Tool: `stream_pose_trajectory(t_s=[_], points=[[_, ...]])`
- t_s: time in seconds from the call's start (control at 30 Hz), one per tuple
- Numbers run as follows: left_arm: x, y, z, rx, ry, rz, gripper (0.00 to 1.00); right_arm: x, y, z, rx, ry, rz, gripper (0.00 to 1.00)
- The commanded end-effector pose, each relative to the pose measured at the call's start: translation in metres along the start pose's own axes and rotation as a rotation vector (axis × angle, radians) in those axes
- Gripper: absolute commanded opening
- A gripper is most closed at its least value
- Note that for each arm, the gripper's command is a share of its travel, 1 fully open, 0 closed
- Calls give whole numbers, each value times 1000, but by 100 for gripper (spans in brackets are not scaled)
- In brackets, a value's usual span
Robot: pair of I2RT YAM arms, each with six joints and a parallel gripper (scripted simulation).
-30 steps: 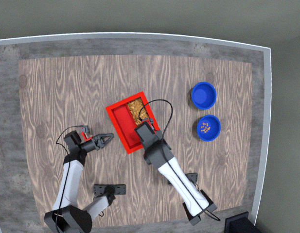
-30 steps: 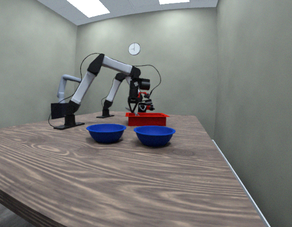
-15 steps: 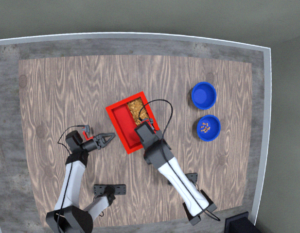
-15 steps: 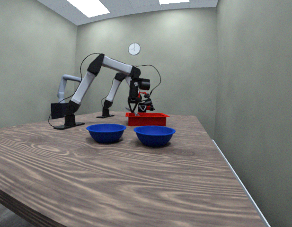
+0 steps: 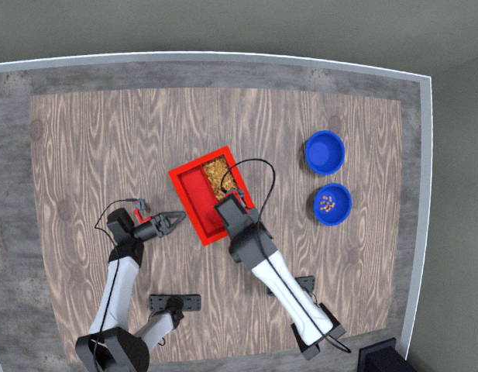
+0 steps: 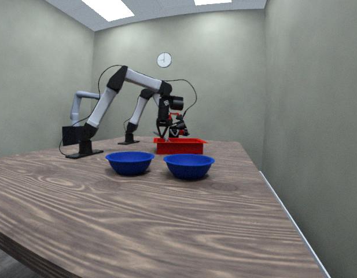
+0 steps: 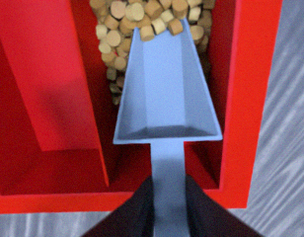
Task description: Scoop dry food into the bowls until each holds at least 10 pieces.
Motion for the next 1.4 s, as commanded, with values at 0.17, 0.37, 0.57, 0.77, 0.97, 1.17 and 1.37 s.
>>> stream_pose_trajectory(t_s=[0.17, 0.37, 0.57, 0.77, 0.97, 1.17, 1.37], points=[[-3, 13, -18, -97, -3, -32, 27, 28, 2, 1, 1, 43, -53, 0], [-8, 13, -19, -100, -4, -32, 27, 28, 2, 1, 1, 43, -53, 0], [-12, 13, -19, -99, -6, -32, 27, 28, 2, 1, 1, 43, -53, 0], [-15, 12, -15, -87, -6, -30, 27, 28, 2, 1, 1, 43, -53, 0], [-23, 7, 0, -42, -2, -18, 27, 28, 2, 1, 1, 43, -53, 0], [-26, 8, -4, -53, -5, -21, 27, 28, 2, 1, 1, 43, -53, 0], [-23, 19, -8, -79, -9, -36, 27, 28, 2, 1, 1, 43, -53, 0]])
Point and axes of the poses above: on each arm, the point where the finger pads meet when closed, its own x axis back along the fingers, its own z axis across the jaws, y = z × x, the point moved 1 cm from there along x, back along the fingers, and after that the axes turned 14 degrees about -x, right-handed, at the moved point
